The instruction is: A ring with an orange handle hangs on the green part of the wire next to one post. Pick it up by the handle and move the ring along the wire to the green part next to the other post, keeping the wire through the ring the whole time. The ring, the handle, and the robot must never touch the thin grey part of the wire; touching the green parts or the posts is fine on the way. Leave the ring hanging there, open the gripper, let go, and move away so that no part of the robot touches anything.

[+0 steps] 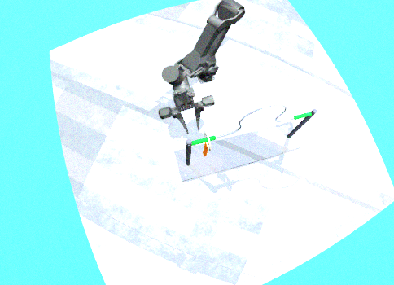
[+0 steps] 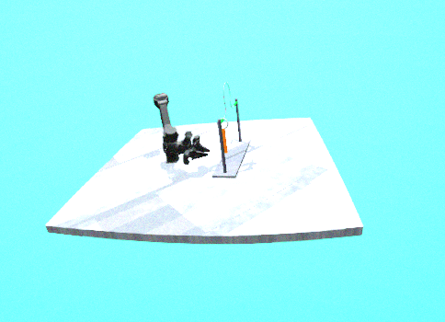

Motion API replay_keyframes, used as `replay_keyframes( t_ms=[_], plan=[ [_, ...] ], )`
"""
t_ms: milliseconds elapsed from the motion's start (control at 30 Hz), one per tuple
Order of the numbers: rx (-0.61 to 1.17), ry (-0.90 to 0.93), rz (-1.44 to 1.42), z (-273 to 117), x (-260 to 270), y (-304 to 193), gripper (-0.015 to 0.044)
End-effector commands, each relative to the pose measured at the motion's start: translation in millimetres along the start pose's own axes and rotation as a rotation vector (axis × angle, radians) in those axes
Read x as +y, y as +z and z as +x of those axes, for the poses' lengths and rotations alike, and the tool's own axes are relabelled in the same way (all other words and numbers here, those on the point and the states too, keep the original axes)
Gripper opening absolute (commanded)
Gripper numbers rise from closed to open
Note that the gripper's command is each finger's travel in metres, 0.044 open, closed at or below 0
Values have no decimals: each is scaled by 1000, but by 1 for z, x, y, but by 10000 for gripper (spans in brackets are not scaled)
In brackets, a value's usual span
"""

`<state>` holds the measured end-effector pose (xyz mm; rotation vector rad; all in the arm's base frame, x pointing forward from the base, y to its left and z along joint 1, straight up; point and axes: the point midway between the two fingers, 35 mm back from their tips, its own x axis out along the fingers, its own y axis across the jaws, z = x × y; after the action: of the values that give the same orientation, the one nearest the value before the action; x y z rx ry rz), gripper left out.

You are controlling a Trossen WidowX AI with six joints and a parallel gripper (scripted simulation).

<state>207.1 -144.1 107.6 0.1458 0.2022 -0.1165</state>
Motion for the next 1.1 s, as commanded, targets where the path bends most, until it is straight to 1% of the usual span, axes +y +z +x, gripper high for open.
replay_keyframes(
  t_ms=[0,233,667,1067],
  plan=[
    [22,28,-109,-3,10,-24,160],
    [25,32,-136,-2,12,-27,160],
    [-46,-9,-144,35,21,20,160],
    [-48,-9,-144,47,19,24,160]
  ],
)
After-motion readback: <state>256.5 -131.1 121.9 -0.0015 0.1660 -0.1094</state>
